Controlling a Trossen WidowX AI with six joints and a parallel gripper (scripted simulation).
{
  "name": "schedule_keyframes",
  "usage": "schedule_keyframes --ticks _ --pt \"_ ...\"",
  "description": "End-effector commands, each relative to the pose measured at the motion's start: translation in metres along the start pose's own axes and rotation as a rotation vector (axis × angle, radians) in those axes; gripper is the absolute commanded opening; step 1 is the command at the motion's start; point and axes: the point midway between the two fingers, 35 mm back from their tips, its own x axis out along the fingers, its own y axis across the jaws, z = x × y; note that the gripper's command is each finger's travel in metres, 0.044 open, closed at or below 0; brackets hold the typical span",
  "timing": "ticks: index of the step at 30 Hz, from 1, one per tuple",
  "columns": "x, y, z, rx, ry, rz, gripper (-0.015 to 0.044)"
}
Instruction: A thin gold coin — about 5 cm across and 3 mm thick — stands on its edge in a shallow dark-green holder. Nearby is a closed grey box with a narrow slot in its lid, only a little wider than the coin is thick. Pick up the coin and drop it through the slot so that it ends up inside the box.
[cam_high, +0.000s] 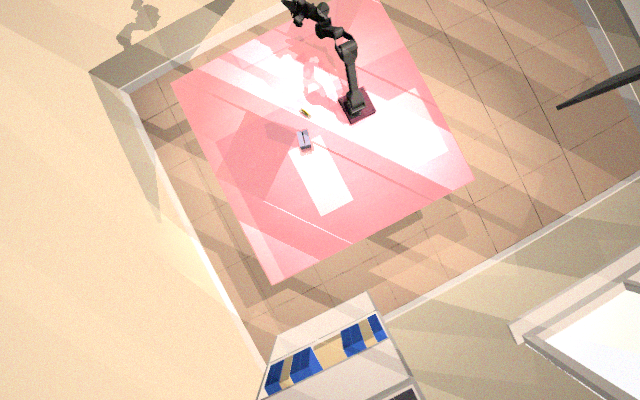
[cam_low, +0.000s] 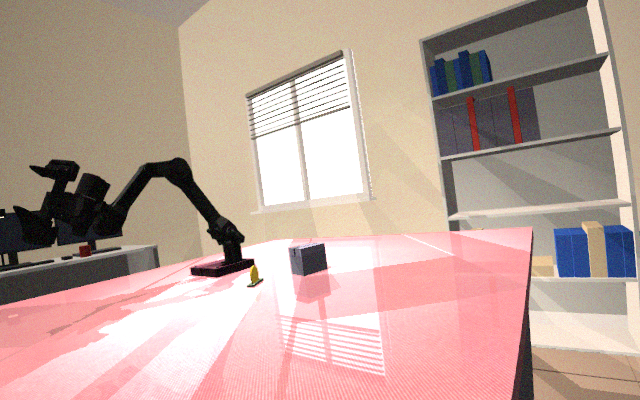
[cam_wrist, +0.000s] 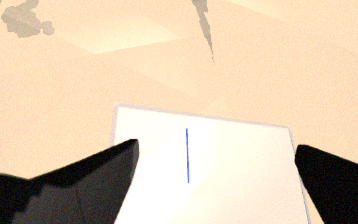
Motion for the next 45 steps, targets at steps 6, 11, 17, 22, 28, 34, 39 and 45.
schedule_keyframes --ticks 6,11,17,22,28,34,39,45 --pt "0.036 0.017 0.051 0.471 0.003 0.163 0.0242" --pt "0.054 0.034 0.122 0.943 0.056 0.394 0.0161" --pt "0.046 0.043 0.200 1.333 0.183 0.664 0.0161" --pt "0.027 0.047 0.255 1.530 0.323 0.865 0.0161" --pt "-0.014 0.044 0.317 1.687 0.566 1.115 0.0161" --pt "-0.070 0.032 0.366 1.728 0.875 1.328 0.0161" --pt "-0.125 0.014 0.392 1.669 1.167 1.449 0.0161" --pt "-0.195 -0.015 0.405 1.495 1.522 1.494 0.0161"
